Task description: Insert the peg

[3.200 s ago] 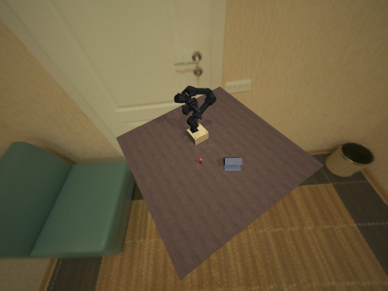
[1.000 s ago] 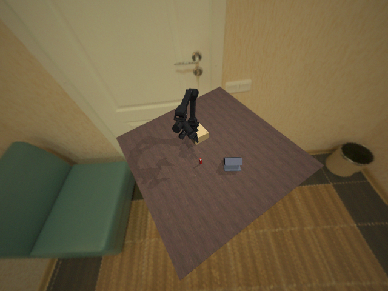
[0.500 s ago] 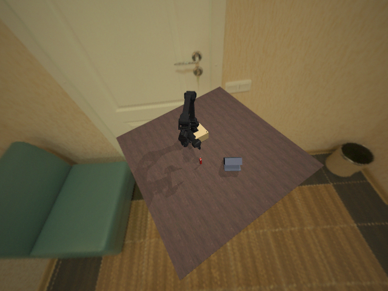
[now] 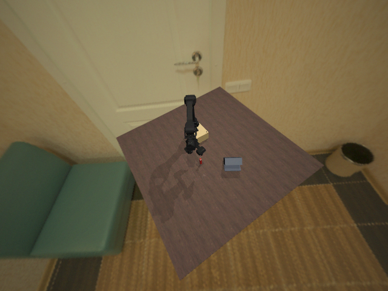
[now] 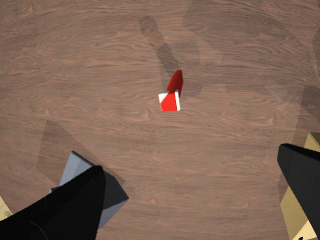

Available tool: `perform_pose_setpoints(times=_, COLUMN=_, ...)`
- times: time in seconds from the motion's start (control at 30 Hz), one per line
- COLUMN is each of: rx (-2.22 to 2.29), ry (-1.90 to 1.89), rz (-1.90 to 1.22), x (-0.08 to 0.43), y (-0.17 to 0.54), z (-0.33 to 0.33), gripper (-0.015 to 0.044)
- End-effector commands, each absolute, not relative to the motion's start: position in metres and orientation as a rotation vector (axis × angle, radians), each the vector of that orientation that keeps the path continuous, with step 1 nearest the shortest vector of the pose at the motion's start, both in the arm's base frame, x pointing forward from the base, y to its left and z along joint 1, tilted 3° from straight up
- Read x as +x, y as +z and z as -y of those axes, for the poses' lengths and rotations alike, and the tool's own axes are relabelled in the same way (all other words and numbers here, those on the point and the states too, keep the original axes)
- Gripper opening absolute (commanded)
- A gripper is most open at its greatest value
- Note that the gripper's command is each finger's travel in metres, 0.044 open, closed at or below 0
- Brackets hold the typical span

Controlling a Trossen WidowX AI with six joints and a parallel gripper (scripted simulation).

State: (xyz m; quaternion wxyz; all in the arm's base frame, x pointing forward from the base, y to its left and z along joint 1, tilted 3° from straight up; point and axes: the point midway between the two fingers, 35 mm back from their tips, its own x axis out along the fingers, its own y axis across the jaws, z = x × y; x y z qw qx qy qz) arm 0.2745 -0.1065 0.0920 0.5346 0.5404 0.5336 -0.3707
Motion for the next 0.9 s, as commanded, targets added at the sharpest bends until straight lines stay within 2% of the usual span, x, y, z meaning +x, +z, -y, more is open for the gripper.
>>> perform_pose_setpoints(times=0.0, rx=1.226, ry=-0.902, rz=-1.291, x=0.281, y=0.081, z=0.105, gripper=0.0440)
perform_pose_setpoints(times=0.87, rx=1.060, ry=-1.035, rz=-1.338, x=0.302, y=0.030, z=0.097, gripper=0.0440)
